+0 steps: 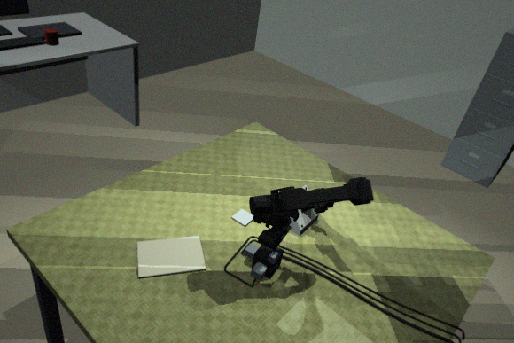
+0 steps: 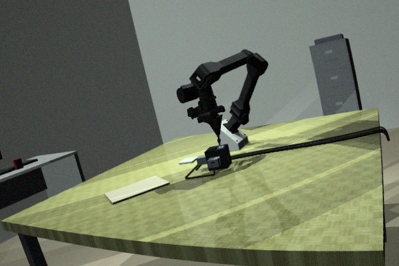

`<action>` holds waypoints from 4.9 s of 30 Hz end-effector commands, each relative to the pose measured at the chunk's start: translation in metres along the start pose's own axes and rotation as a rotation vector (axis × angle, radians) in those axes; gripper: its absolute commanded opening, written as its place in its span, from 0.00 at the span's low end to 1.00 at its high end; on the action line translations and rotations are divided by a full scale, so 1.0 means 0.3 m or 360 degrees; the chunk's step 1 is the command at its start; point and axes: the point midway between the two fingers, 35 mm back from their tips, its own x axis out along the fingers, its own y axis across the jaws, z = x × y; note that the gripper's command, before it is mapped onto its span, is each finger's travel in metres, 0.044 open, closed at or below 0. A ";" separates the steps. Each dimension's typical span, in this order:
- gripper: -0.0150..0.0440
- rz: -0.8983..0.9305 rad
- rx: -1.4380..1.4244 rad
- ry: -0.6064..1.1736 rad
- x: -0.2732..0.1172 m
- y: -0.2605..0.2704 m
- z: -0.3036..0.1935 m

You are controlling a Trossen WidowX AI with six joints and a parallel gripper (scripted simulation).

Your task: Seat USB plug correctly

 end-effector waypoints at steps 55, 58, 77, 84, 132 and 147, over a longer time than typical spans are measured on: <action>0.25 0.0000 -0.0003 0.0019 0.025 -0.001 -0.002; 0.25 0.0000 -0.0003 0.0019 0.026 -0.001 -0.002; 0.25 0.0001 -0.0003 0.0019 0.034 -0.001 -0.002; 0.25 0.0001 -0.0004 0.0019 0.036 -0.001 -0.002; 0.25 0.0001 -0.0004 0.0019 0.056 -0.001 -0.001; 0.25 0.0001 -0.0004 0.0019 0.062 -0.001 0.000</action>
